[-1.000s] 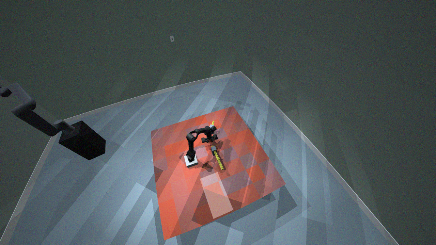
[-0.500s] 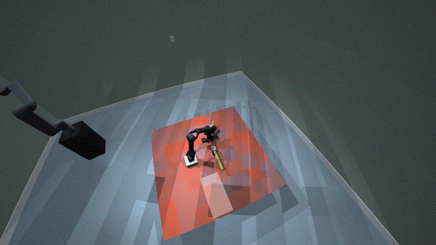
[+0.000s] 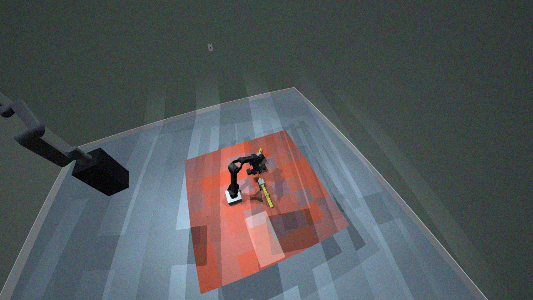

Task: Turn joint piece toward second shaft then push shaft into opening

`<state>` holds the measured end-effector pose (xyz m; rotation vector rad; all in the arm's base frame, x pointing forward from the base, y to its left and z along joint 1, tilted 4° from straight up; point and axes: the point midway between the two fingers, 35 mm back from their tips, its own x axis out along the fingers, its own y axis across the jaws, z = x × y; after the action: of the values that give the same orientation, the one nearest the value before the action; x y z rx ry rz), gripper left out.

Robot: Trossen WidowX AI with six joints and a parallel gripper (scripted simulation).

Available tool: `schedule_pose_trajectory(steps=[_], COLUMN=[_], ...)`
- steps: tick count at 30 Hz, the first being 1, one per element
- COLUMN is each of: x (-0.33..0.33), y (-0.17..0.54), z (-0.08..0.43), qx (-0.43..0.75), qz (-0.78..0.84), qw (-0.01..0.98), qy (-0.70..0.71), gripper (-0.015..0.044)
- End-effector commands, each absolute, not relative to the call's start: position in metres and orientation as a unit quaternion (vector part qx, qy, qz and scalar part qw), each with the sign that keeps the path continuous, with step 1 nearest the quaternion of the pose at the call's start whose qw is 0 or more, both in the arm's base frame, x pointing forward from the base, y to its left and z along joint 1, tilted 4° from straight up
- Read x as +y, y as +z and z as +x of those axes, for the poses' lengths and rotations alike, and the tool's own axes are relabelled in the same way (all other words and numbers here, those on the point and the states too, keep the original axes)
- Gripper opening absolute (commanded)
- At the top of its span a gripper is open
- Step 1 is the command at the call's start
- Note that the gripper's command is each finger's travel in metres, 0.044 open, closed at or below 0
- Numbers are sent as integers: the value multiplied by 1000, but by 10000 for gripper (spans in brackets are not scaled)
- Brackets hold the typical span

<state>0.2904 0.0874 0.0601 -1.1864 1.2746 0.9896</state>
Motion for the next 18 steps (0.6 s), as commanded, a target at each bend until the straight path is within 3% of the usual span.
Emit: schedule_pose_trajectory(steps=[1,11,18], x=[87,87,87], y=[60,60,60], z=[290,290,290], qx=[536,536,536], qz=[-498,-498,-498], qw=[540,540,540], qy=[416,416,416], gripper=[173,436,440])
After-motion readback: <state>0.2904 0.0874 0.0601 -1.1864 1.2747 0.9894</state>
